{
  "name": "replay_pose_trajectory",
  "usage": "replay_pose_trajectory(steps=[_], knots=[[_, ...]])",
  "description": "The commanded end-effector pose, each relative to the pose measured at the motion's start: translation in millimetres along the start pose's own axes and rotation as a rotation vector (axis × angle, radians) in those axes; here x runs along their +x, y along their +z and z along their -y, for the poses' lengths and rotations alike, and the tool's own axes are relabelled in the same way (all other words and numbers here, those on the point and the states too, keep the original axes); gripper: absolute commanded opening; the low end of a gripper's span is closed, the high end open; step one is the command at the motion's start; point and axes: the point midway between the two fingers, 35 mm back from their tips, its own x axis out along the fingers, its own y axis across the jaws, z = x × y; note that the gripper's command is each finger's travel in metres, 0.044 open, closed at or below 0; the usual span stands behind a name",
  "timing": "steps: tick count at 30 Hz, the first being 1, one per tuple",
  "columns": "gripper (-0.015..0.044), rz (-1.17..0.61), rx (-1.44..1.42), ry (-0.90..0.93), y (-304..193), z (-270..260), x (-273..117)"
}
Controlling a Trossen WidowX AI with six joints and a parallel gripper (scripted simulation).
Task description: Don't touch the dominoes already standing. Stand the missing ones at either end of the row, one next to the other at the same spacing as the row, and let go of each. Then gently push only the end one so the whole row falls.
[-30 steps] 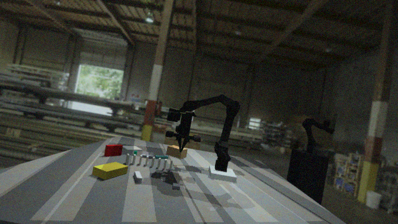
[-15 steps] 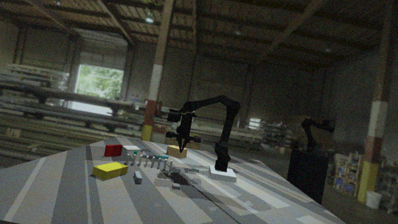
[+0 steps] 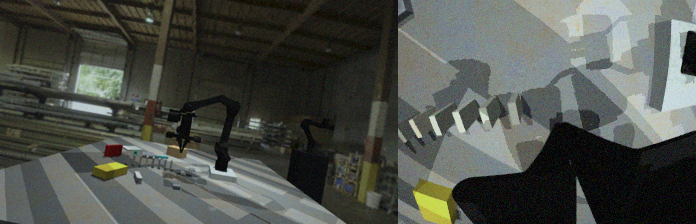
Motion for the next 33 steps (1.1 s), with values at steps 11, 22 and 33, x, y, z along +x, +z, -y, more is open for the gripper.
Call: replay_pose_trajectory(steps=[11, 22, 33], knots=[[0.0, -0.004, 0.005, -0.001, -0.6, 0.4, 0.6], [0.0, -0.004, 0.005, -0.001, -1.4, -1.7, 78.5], [0.0, -0.004, 0.005, -0.001, -1.6, -7.0, 80.4]])
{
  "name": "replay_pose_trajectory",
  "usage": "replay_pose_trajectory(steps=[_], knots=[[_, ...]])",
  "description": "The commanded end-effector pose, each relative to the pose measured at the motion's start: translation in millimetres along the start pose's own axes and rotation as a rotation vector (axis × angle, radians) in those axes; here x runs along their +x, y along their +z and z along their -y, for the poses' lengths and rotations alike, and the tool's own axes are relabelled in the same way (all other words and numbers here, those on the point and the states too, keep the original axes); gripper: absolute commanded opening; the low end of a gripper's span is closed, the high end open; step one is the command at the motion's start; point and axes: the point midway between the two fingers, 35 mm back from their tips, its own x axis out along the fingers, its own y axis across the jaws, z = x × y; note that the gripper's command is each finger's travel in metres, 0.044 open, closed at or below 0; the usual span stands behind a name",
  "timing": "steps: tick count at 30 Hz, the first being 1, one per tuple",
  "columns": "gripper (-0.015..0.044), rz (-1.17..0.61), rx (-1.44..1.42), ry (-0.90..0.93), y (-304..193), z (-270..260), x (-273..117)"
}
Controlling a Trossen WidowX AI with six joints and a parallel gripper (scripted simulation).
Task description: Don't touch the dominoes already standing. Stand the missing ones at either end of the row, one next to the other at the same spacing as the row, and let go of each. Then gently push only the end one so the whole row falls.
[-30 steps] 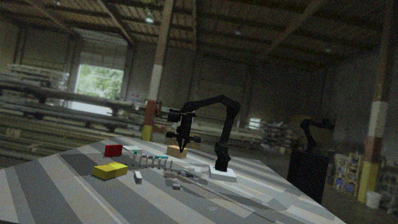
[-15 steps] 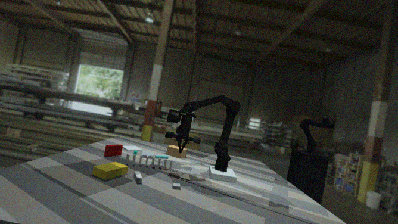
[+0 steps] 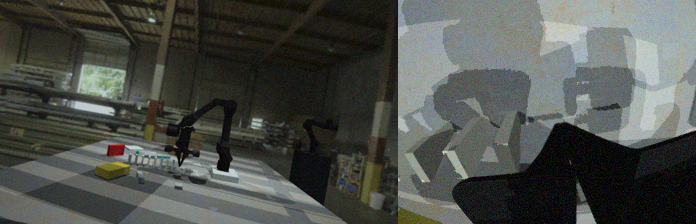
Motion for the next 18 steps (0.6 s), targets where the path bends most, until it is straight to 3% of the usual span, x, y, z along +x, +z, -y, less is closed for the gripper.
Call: replay_pose_trajectory(steps=[1, 18], knots=[[0.0, -0.003, 0.005, -0.005, -0.6, -4.1, 3.2], [0.0, -0.003, 0.005, -0.002, -1.3, -31.9, 2.2]])
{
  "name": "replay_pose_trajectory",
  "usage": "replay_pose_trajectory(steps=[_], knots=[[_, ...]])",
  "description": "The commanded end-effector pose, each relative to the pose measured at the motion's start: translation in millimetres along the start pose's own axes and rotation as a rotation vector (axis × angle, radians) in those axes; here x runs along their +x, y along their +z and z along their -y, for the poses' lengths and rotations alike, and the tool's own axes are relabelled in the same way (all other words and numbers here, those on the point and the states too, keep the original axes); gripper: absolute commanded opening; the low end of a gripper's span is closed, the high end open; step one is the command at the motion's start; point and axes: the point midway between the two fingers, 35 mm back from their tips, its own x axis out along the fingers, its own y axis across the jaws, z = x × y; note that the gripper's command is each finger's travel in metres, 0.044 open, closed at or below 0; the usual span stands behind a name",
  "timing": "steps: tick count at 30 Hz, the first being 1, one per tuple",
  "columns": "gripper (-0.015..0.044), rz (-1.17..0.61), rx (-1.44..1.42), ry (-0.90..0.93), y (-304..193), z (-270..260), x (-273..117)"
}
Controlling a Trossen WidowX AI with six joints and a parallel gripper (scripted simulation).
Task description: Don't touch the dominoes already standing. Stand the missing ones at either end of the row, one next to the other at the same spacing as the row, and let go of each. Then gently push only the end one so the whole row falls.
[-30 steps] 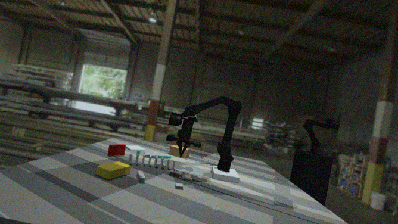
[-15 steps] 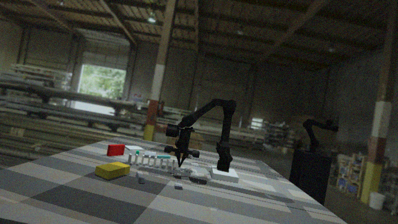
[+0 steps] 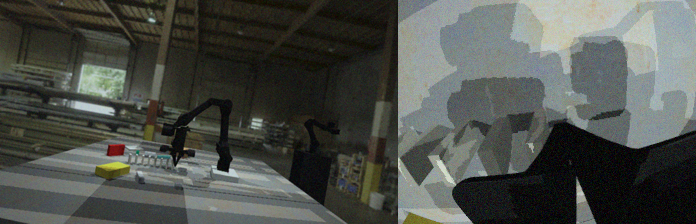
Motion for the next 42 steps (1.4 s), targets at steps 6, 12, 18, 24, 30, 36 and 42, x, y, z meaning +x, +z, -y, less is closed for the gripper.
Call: replay_pose_trajectory(steps=[6, 12, 18, 24, 30, 36, 42], knots=[[0.0, -0.005, -0.054, 0.03, -10.3, -5.4, -7.2], [0.0, -0.02, -0.091, 0.042, -15.0, -22.4, -37.5], [0.0, -0.004, -0.005, 0.003, -0.9, -30.7, -60.0], [0.0, -0.004, -0.005, 0.003, -0.9, -30.7, -60.0], [0.0, -0.004, -0.005, 0.003, -0.9, -30.7, -60.0], [0.0, -0.004, -0.005, 0.003, -0.9, -30.7, -60.0], [0.0, -0.004, -0.005, 0.003, -0.9, -30.7, -60.0]])
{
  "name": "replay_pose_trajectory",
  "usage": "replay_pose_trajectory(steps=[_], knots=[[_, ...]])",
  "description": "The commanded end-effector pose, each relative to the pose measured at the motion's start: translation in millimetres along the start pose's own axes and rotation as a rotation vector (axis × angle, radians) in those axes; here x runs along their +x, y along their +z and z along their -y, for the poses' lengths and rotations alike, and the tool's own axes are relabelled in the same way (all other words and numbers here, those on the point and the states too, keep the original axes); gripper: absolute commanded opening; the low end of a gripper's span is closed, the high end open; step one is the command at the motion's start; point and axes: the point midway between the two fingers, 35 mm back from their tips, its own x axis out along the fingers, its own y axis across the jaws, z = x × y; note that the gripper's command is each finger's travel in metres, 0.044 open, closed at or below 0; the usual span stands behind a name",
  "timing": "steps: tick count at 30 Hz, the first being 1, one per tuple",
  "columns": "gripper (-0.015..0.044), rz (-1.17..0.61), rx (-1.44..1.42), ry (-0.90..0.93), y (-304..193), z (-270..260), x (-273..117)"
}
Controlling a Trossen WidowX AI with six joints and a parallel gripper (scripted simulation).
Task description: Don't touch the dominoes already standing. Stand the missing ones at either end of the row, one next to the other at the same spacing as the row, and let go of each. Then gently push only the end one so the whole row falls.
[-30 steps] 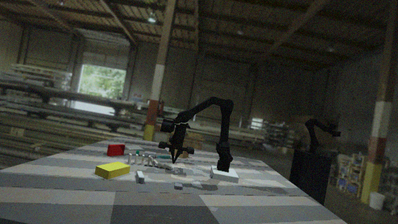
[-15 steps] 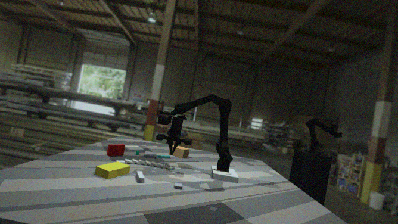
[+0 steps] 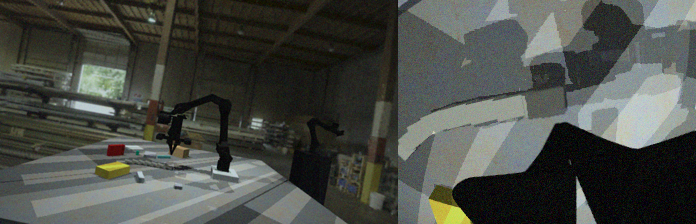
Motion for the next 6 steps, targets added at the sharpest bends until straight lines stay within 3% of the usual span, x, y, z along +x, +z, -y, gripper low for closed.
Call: replay_pose_trajectory(steps=[1, 6], knots=[[0.0, 0.004, 0.006, -0.001, 0.6, 0.1, -0.1], [0.0, 0.004, 0.006, -0.001, 0.6, 0.1, -0.1]])
